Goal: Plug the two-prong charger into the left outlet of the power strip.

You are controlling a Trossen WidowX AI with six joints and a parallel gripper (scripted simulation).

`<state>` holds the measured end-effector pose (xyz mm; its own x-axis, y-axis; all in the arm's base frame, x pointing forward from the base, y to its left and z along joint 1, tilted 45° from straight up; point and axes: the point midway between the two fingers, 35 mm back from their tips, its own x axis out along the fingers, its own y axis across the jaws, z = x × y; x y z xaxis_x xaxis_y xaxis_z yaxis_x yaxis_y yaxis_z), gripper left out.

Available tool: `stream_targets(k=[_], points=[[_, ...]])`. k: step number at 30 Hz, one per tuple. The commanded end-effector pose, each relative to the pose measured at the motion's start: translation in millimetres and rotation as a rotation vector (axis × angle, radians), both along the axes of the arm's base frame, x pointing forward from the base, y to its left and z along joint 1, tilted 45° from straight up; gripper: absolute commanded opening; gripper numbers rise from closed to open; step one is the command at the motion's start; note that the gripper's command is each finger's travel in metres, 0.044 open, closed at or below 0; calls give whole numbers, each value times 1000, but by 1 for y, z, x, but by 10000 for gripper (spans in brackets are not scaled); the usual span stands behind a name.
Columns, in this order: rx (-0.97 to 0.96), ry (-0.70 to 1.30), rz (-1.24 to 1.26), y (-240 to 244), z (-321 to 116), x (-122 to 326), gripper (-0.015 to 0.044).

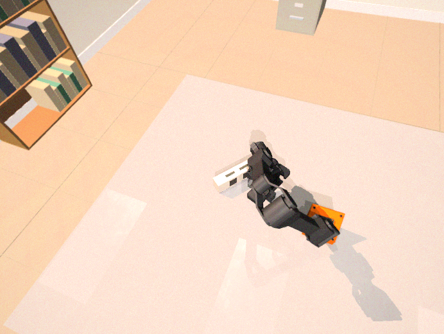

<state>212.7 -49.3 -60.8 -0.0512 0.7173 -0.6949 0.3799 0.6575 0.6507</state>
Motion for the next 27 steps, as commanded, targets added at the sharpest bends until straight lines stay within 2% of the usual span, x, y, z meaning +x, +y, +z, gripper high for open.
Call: stream_targets(k=[1, 10, 27], points=[[-11, -11, -3, -14, 11, 2, 0], [-7, -6, -6, -36, 38, -6, 0], [-16, 48, -67, -18, 38, 18, 0]])
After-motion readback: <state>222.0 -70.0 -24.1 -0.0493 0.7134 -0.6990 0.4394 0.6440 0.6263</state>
